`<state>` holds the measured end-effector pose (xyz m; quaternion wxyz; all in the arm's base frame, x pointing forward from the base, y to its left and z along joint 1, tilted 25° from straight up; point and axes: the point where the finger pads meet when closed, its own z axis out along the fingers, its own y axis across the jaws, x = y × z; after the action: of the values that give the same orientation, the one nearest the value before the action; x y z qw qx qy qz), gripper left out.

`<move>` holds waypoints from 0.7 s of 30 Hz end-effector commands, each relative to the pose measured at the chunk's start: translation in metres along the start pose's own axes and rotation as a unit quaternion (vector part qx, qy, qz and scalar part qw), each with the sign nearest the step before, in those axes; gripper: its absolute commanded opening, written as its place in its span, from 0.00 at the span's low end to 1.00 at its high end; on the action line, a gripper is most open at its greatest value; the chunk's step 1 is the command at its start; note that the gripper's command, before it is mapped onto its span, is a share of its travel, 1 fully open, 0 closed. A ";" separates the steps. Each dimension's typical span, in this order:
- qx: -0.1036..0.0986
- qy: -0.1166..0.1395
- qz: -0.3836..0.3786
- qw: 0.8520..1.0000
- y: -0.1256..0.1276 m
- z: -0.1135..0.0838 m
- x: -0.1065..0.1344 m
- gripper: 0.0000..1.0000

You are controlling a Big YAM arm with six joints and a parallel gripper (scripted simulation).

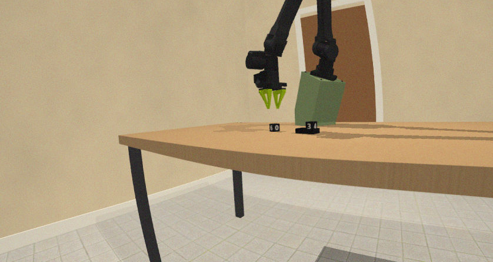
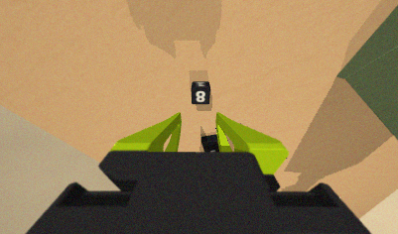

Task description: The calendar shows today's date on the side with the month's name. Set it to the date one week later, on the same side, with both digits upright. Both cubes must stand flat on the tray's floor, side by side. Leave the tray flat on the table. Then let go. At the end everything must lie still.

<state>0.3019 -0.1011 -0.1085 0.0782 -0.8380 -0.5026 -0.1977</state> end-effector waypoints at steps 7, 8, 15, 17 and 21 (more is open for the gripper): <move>0.000 0.000 -0.002 1.000 0.003 0.012 0.003 0.44; 0.000 0.000 -0.002 1.000 0.004 0.014 0.003 0.44; -0.003 0.000 -0.003 1.000 0.007 0.024 0.003 0.44; -0.003 0.000 -0.004 1.000 0.008 0.027 0.003 0.44; -0.003 -0.001 -0.003 1.000 0.007 0.034 0.003 0.44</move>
<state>0.3057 -0.0898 -0.1338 0.0818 -0.8372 -0.5037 -0.1968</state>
